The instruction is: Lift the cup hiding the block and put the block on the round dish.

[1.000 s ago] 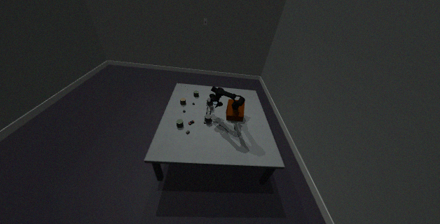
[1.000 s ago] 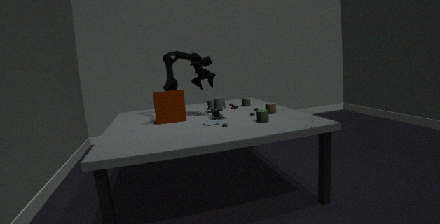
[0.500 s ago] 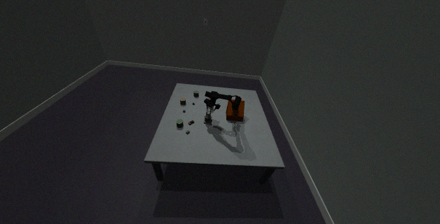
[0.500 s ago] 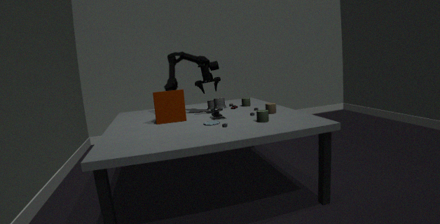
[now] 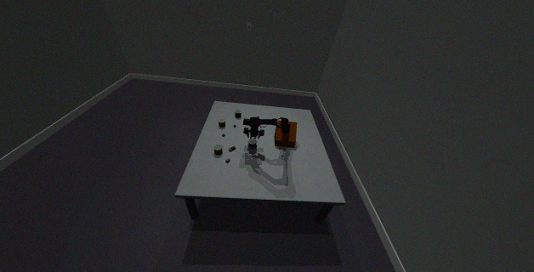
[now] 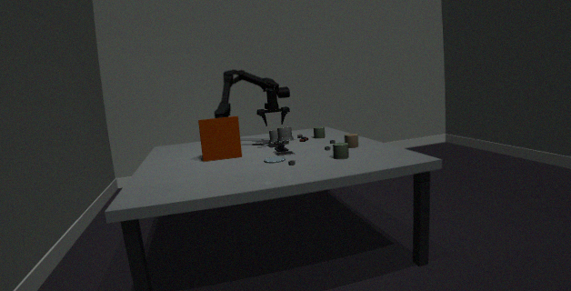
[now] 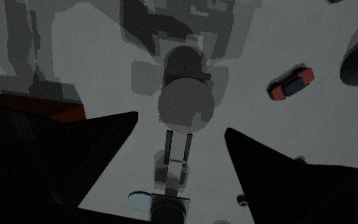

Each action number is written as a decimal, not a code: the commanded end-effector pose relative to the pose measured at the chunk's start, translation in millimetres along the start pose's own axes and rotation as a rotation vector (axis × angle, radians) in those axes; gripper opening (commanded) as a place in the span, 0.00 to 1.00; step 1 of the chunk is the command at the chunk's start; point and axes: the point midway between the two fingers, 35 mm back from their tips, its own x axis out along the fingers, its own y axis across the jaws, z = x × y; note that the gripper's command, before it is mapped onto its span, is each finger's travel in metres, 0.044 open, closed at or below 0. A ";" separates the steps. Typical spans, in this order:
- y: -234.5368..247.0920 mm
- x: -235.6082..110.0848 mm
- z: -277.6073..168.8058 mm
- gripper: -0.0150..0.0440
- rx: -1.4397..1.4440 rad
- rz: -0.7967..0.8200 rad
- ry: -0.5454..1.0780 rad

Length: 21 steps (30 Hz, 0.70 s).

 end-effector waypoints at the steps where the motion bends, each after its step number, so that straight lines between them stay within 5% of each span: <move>1: -3.0 0.6 2.5 1.00 -0.030 0.002 0.007; 21: -4.1 32.6 2.1 1.00 -0.030 0.002 0.007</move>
